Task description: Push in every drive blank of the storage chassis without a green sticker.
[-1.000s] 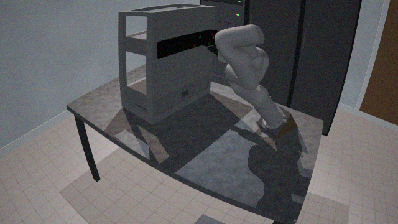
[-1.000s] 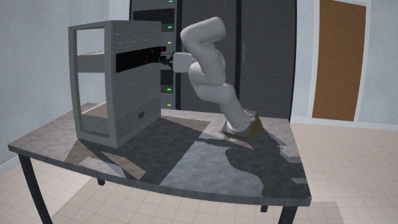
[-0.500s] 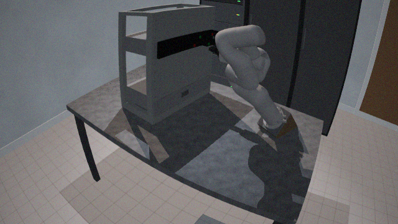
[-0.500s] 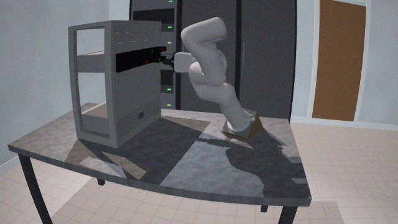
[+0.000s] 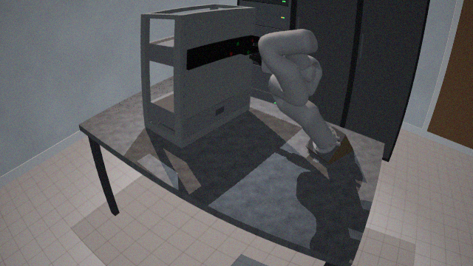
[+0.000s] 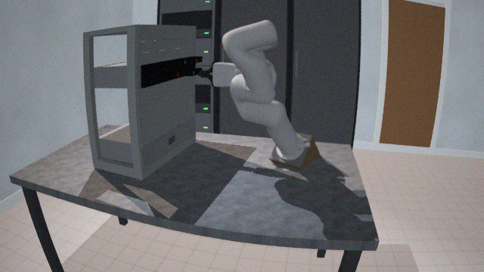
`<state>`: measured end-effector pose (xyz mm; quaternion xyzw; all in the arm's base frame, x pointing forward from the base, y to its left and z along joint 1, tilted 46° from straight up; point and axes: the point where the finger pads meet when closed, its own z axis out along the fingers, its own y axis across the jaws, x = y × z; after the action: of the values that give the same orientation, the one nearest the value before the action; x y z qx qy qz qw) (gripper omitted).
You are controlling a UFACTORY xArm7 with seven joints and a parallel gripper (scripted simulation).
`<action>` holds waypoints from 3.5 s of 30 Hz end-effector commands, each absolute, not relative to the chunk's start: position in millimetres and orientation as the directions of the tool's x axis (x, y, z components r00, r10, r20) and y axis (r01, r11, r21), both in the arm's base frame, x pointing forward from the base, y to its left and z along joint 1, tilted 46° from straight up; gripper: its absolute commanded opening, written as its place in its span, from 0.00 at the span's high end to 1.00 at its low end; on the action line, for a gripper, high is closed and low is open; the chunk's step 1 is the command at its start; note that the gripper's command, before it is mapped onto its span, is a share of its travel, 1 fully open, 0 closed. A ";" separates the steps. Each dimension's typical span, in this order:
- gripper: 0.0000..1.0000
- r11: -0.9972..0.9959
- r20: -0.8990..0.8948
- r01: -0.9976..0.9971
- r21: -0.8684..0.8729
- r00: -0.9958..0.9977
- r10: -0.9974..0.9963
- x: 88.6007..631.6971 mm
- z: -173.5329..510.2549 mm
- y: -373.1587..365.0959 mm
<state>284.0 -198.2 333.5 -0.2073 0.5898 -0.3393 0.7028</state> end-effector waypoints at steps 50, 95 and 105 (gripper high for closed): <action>1.00 0.682 -0.687 0.234 -0.693 0.074 -0.723 330.7 312.0 -313.9; 1.00 0.682 -0.687 0.234 -0.693 0.074 -0.723 350.0 316.7 -316.3; 1.00 0.682 -0.687 0.234 -0.693 0.074 -0.723 355.6 318.0 -317.1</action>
<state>353.2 -315.4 316.7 -0.2073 0.5895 -0.3386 0.7034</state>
